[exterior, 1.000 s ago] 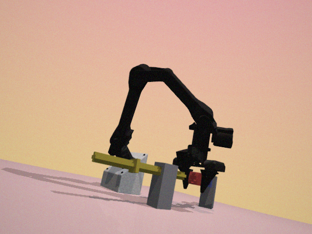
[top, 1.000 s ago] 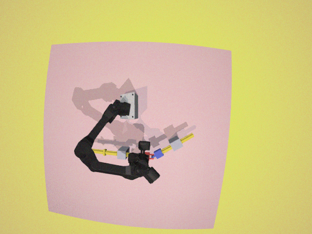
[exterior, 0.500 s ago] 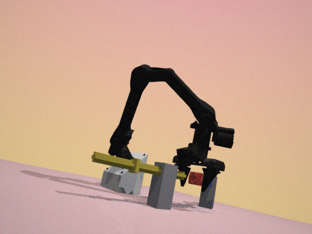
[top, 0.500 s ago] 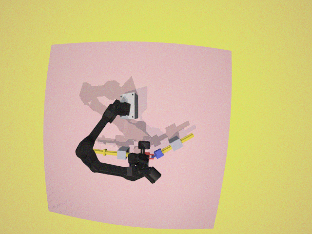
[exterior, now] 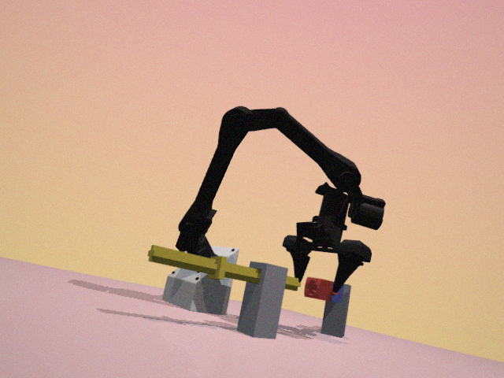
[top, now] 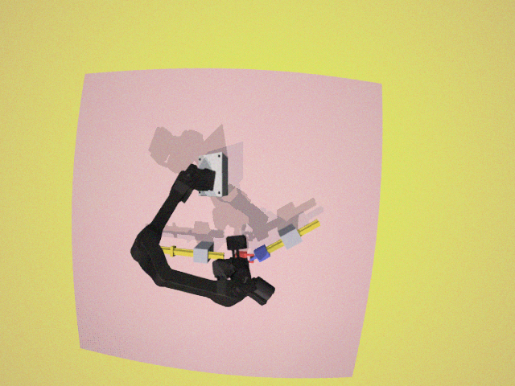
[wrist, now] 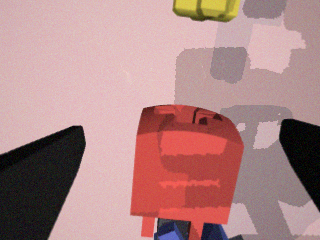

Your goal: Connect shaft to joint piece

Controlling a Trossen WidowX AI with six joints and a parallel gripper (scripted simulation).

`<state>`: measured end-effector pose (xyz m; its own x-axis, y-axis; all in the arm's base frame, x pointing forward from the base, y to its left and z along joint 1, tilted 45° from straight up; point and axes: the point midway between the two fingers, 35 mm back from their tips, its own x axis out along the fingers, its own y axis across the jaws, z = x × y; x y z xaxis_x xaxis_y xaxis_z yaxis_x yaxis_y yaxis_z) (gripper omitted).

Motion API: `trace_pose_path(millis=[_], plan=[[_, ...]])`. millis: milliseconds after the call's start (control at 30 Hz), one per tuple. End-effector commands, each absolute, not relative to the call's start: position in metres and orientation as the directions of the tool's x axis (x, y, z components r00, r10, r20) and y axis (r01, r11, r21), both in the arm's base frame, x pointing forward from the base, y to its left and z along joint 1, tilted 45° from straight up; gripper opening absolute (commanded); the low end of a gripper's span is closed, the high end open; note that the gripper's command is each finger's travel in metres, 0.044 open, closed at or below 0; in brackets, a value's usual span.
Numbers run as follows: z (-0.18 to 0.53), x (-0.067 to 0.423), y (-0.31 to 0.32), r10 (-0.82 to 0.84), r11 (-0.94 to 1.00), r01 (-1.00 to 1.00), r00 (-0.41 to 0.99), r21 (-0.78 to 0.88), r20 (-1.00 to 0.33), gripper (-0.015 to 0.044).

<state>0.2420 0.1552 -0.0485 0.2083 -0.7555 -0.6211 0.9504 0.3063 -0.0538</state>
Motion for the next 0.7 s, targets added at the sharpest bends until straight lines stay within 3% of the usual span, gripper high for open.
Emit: trace_pose_path(millis=[0, 667], plan=[[-0.042, 0.241, 0.164, -0.746, 0.37, 0.919, 0.207, -0.134, -0.633, 0.044], [0.0, 0.232, 0.207, -0.707, 0.671, 0.496, 0.202, -0.552, -0.678, 0.044]])
